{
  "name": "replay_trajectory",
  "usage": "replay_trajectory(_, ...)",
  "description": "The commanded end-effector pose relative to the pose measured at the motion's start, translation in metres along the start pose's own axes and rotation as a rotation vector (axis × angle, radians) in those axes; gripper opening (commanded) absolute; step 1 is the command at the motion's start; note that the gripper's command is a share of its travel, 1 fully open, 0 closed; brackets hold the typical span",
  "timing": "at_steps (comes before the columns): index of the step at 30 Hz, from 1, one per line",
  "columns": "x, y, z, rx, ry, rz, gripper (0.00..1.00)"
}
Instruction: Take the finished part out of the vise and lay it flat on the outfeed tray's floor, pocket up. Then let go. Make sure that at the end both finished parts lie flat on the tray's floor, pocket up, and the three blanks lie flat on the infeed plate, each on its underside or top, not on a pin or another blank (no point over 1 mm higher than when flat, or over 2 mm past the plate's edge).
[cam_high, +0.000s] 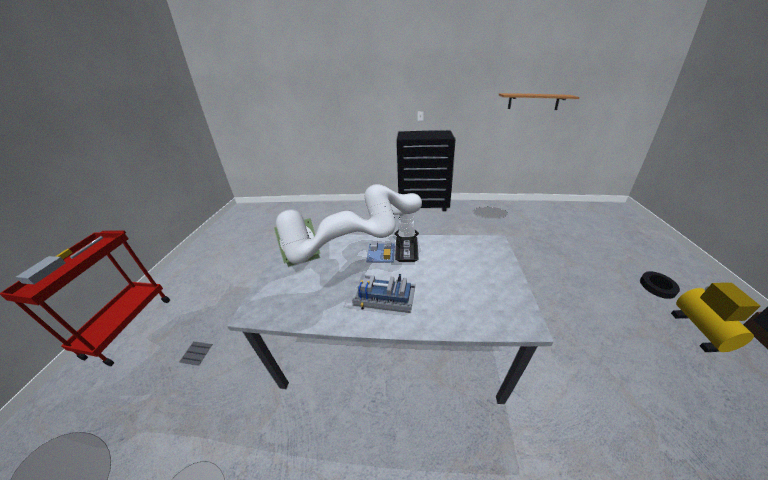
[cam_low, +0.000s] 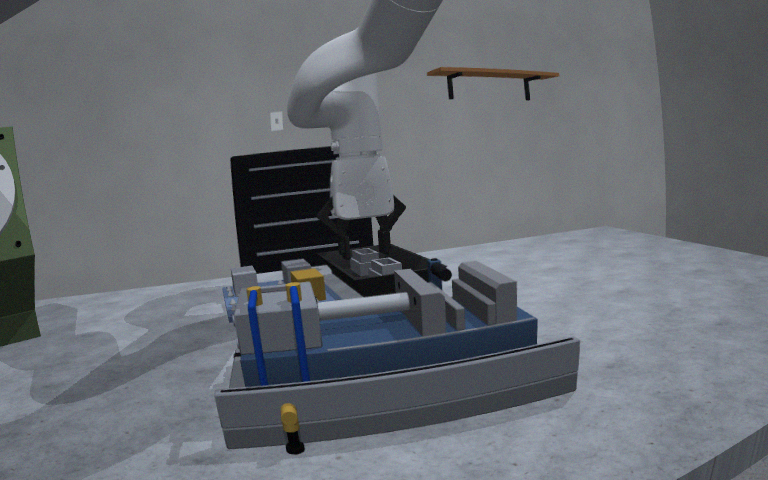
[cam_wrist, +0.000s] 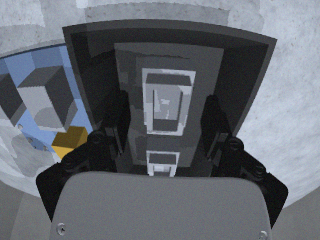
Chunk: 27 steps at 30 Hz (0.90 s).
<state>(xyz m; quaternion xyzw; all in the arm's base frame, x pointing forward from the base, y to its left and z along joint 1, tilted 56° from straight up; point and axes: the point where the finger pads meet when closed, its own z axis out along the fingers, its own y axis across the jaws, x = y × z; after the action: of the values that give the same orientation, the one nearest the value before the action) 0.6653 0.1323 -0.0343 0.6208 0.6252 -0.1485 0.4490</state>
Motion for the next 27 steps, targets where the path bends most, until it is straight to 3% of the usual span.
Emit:
replay_trajectory(1, 0.0003, 0.0007, -0.0009, -0.001, 0.001, 0.0, 0.69)
replay_trajectory(27, 0.0003, 0.0006, -0.0095, -0.001, 0.001, 0.0, 0.69)
